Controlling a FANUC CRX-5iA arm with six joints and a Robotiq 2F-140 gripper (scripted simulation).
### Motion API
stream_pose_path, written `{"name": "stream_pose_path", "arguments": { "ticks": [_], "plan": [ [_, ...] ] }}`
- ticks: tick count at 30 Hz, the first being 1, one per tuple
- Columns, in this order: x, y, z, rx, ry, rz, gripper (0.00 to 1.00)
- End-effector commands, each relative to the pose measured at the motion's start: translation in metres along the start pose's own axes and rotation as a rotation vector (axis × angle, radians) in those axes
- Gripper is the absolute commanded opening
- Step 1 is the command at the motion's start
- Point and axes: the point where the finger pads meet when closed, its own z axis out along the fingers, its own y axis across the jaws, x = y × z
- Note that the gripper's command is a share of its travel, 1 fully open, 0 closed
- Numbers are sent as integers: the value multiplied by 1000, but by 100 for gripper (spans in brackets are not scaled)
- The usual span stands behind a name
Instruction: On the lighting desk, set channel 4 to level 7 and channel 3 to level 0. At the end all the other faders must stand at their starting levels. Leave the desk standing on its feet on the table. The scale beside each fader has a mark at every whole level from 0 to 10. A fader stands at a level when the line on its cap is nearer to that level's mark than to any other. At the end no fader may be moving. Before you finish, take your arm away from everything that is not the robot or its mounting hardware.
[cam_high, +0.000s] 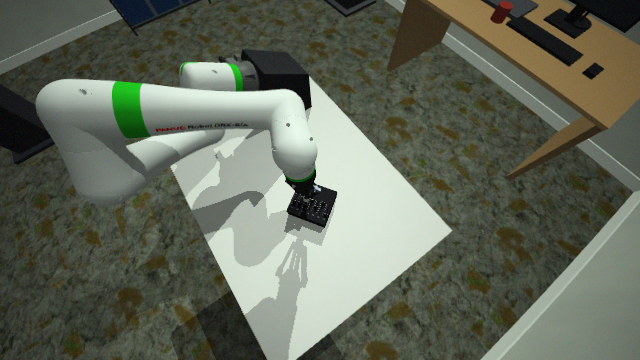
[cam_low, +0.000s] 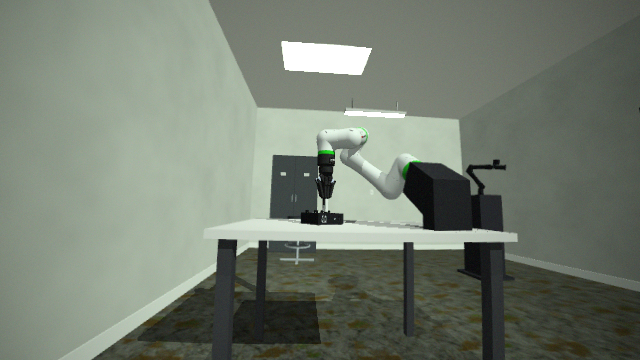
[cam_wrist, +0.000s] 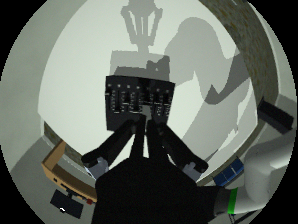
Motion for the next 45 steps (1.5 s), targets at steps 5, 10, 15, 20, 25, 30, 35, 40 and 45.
{"name": "stream_pose_path", "arguments": {
  "ticks": [5, 10, 15, 20, 25, 30, 35, 40, 45],
  "plan": [
    [1, 0, 0, 0, 0, 0, 0],
    [4, 0, 0, 0, 0, 0, 0],
    [7, 0, 0, 0, 0, 0, 0],
    [9, 0, 0, 0, 0, 0, 0],
    [12, 0, 0, 0, 0, 0, 0],
    [14, 0, 0, 0, 0, 0, 0],
    [16, 0, 0, 0, 0, 0, 0],
    [17, 0, 0, 0, 0, 0, 0],
    [18, 0, 0, 0, 0, 0, 0]
  ]
}}
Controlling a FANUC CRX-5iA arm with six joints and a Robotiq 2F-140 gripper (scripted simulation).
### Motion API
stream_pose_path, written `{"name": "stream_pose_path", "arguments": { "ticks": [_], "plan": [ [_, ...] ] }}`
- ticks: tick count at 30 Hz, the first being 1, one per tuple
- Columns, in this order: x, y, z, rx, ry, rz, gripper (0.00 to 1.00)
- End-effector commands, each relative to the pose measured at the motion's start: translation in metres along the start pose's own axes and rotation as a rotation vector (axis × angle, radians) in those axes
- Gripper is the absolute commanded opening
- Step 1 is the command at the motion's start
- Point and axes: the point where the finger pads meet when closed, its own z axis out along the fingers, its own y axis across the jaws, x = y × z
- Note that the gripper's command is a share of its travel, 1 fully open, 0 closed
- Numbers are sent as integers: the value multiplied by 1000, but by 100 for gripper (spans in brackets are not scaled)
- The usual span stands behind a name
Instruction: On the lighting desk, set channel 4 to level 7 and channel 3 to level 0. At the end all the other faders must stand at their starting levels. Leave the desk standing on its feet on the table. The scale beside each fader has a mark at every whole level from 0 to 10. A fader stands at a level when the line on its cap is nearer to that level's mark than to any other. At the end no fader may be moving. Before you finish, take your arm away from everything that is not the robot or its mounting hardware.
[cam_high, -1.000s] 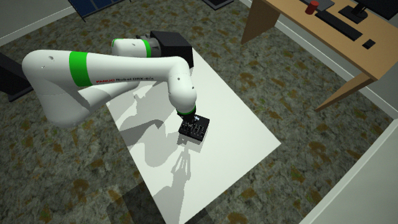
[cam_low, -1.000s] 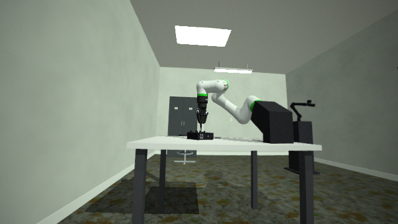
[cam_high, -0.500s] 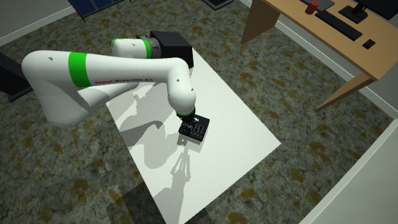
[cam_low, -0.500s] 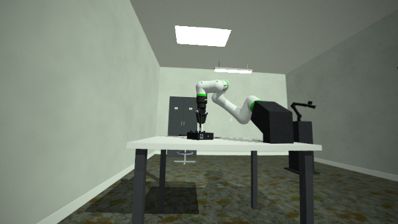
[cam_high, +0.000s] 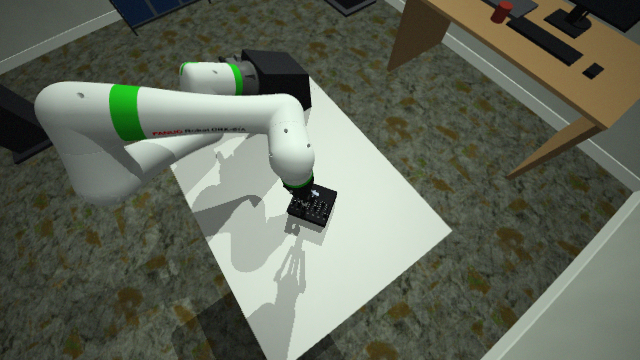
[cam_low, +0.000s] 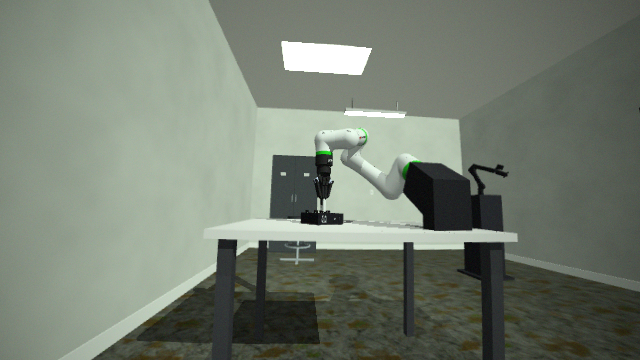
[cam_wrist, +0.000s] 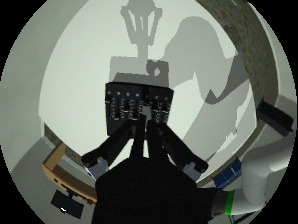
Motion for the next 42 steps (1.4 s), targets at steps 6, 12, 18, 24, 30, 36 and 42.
{"name": "stream_pose_path", "arguments": {
  "ticks": [6, 12, 18, 24, 30, 36, 42],
  "plan": [
    [0, 0, 0, 0, 0, 0, 0],
    [0, 0, 0, 0, 0, 0, 0],
    [0, 0, 0, 0, 0, 0, 0],
    [0, 0, 0, 0, 0, 0, 0],
    [-2, 0, 0, 0, 0, 0, 0],
    [-5, 0, 0, 0, 0, 0, 0],
    [-6, 0, 0, 0, 0, 0, 0]
  ]
}}
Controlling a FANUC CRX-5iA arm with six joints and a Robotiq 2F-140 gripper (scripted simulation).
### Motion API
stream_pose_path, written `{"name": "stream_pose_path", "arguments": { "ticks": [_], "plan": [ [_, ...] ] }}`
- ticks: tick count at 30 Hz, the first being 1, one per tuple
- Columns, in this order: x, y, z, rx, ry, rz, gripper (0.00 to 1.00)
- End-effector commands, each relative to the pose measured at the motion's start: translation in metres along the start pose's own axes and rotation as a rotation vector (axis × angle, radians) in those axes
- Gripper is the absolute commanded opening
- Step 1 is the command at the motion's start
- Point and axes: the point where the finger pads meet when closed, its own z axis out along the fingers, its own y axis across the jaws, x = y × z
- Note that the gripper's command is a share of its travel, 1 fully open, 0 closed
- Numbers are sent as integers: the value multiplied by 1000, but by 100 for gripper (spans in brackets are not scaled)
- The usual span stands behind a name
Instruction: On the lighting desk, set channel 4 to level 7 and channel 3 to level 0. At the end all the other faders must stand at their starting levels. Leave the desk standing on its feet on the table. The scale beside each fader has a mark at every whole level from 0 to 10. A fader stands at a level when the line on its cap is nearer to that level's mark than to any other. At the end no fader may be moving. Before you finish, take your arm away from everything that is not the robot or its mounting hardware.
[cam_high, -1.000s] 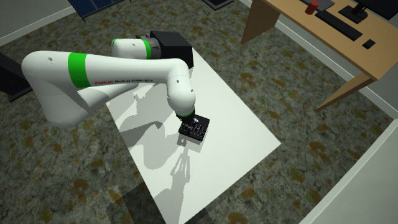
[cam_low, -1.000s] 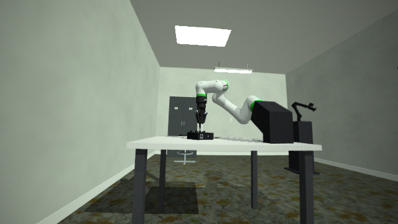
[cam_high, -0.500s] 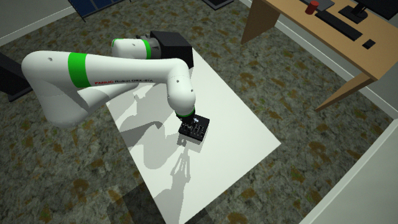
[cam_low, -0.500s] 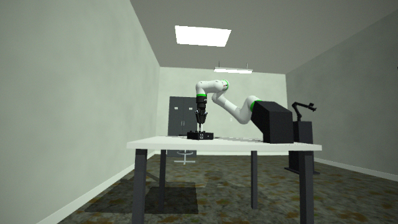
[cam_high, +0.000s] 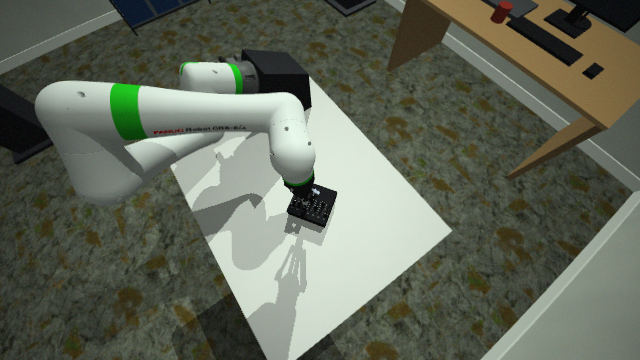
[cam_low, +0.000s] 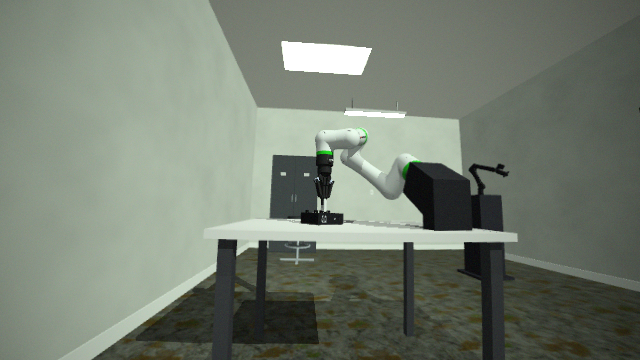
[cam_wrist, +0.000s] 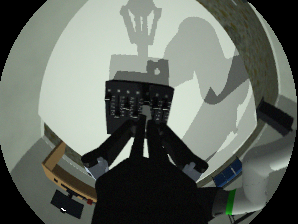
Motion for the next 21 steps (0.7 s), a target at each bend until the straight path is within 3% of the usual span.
{"name": "stream_pose_path", "arguments": {
  "ticks": [1, 21],
  "plan": [
    [0, 0, 0, 0, 0, 0, 0],
    [0, 0, -38, 0, 0, 0, 0]
  ]
}}
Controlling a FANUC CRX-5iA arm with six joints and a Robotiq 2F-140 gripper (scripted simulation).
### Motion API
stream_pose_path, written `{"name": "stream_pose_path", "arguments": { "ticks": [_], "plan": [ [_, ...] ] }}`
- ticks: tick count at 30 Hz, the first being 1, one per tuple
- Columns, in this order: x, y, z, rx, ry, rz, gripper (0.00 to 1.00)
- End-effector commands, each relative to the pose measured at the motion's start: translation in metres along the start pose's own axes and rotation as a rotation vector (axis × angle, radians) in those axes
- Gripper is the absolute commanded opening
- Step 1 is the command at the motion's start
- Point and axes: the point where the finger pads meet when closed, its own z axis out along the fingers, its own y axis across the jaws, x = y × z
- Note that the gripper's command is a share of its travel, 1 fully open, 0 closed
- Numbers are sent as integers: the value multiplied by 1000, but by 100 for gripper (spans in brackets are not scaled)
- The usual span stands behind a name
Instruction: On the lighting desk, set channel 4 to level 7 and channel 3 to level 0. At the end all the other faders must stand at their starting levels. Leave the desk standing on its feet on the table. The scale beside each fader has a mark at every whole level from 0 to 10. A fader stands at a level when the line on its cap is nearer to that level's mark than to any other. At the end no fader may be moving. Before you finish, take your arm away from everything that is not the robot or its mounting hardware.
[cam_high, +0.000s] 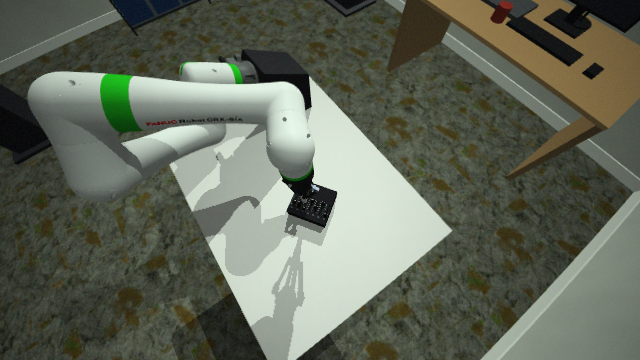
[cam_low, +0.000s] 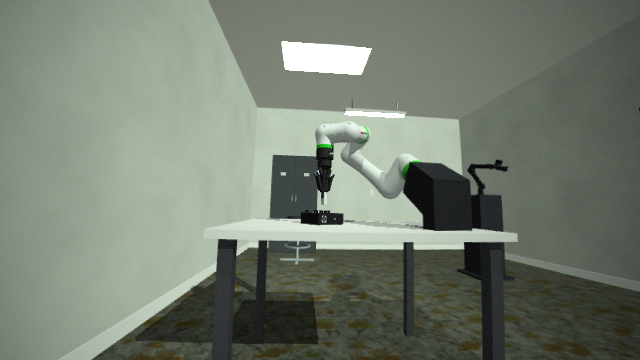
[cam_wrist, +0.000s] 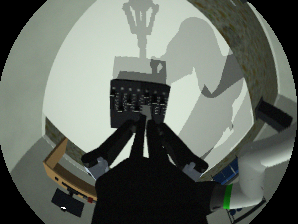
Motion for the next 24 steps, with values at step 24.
{"name": "stream_pose_path", "arguments": {
  "ticks": [24],
  "plan": [
    [-40, -19, -1, -1, 1, 1, 0]
  ]
}}
